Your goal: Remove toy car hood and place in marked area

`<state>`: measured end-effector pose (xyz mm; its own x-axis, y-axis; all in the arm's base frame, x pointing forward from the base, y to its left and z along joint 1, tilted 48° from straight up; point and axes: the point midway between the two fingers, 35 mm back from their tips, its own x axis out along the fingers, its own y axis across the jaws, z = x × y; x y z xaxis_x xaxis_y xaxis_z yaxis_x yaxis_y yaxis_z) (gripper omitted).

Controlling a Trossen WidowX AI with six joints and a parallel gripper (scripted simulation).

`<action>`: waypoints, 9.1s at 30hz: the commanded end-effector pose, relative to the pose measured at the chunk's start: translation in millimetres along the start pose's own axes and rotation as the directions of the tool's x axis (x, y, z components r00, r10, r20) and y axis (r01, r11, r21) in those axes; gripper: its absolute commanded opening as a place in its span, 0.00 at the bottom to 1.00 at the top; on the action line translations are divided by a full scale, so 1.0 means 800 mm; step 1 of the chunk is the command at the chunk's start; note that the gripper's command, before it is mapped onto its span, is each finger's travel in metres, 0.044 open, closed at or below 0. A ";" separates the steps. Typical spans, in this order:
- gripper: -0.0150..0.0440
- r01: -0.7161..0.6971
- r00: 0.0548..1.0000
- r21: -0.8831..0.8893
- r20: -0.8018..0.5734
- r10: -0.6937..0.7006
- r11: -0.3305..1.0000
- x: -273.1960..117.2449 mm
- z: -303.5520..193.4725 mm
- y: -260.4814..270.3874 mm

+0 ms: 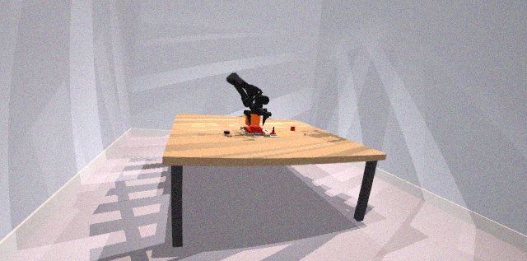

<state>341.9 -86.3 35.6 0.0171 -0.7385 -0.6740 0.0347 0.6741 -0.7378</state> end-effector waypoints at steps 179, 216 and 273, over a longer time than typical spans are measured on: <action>0.25 -0.013 1.000 0.000 0.000 0.013 1.000 -0.056 -0.054 0.269; 0.25 -0.014 1.000 -0.001 0.000 0.014 1.000 -0.023 -0.052 0.270; 0.25 -0.010 1.000 0.000 0.000 0.010 1.000 0.026 -0.054 0.269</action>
<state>306.5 45.4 -137.1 0.0152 -0.7292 -0.6842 0.0384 0.6842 -0.7283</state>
